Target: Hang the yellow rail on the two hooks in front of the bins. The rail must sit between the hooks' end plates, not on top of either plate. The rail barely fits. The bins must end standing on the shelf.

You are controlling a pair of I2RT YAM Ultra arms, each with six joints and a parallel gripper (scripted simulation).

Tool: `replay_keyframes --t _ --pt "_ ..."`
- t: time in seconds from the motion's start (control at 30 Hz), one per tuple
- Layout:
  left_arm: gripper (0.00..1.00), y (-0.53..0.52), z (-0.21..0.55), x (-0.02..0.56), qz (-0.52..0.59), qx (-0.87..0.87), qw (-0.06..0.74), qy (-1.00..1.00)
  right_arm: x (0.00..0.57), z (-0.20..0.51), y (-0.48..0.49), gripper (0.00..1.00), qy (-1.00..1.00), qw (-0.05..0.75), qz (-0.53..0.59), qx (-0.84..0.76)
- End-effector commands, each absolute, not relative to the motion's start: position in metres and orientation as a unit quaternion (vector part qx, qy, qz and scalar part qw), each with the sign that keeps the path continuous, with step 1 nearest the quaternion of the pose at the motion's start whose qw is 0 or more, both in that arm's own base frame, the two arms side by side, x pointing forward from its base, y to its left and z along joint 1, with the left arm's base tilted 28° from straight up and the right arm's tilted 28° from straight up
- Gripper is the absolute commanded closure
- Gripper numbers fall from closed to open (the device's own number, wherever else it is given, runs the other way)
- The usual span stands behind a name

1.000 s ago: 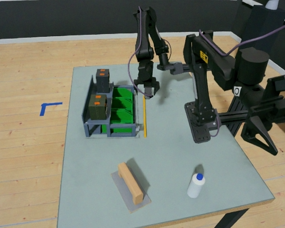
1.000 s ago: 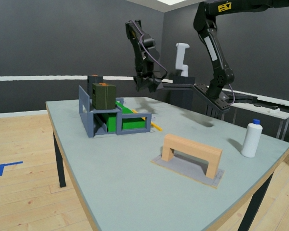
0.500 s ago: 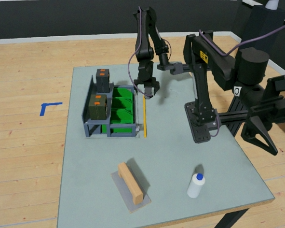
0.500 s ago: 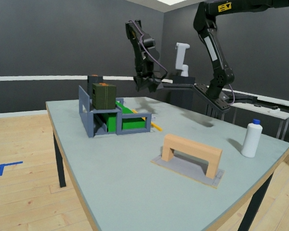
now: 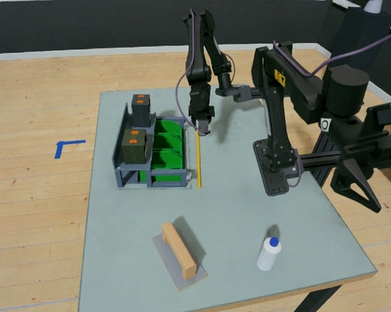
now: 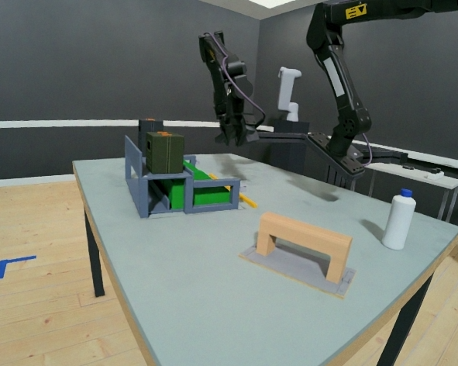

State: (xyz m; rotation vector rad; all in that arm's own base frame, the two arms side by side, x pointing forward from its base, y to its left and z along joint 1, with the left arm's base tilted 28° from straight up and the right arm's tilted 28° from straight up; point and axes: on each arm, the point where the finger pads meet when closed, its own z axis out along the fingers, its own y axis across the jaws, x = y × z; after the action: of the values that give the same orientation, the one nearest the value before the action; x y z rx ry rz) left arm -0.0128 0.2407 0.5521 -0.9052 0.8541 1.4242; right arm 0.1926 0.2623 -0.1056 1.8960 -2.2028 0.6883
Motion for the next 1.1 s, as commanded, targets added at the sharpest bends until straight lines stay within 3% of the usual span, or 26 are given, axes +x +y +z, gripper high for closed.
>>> replay_keyframes --t 0.0,1.07 --pt "0.0 0.232 0.55 -0.014 0.615 -0.387 0.581 0.366 0.182 -0.109 0.265 1.0 -0.73 0.08 0.226 0.64" --pt "0.0 0.232 0.55 -0.014 0.615 -0.387 0.581 0.366 0.189 -0.096 0.28 1.0 -0.732 0.057 0.214 0.644"
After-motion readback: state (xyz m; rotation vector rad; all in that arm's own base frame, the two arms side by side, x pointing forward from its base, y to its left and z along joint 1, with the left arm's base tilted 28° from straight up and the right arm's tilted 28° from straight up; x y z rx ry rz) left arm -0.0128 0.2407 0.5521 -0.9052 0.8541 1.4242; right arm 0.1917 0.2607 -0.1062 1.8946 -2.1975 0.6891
